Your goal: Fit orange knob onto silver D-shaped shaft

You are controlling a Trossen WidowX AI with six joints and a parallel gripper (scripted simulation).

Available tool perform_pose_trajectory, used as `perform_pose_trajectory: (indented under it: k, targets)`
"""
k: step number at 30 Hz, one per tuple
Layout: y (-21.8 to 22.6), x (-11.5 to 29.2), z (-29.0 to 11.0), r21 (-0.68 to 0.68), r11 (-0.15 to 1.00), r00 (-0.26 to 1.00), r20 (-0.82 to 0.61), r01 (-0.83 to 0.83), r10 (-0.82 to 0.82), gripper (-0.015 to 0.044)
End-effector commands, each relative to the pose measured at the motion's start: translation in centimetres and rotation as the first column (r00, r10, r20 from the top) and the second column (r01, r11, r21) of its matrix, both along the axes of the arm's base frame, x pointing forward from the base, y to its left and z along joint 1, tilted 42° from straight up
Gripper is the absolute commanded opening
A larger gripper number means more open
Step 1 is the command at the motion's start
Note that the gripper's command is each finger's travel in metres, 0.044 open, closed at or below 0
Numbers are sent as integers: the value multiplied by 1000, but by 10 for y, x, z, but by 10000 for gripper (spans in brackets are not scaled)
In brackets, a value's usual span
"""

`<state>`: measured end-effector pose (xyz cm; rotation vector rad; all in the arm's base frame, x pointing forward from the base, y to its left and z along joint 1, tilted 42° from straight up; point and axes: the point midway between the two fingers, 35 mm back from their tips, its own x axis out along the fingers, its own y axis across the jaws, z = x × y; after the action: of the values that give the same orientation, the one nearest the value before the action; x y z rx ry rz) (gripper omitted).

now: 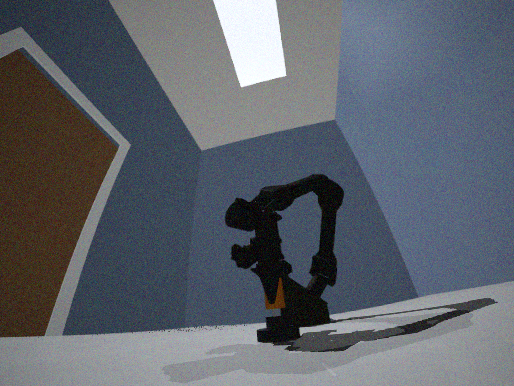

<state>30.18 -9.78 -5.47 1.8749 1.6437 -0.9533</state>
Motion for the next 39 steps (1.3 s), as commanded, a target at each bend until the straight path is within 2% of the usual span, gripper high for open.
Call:
perform_pose_trajectory:
  k: [1,17,31,38,39]
  targets:
    - [-1,1,-1,-2,1000,1000,22,-21,21,0]
    - [2,2,-6,1,998,997,-50,62,-62,0]
    - [8,1,-14,-1,1000,1000,8,-5,5,0]
    - [9,1,-11,5,1000,1000,-13,12,-12,0]
    - [9,1,-11,5,1000,1000,-13,12,-12,26]
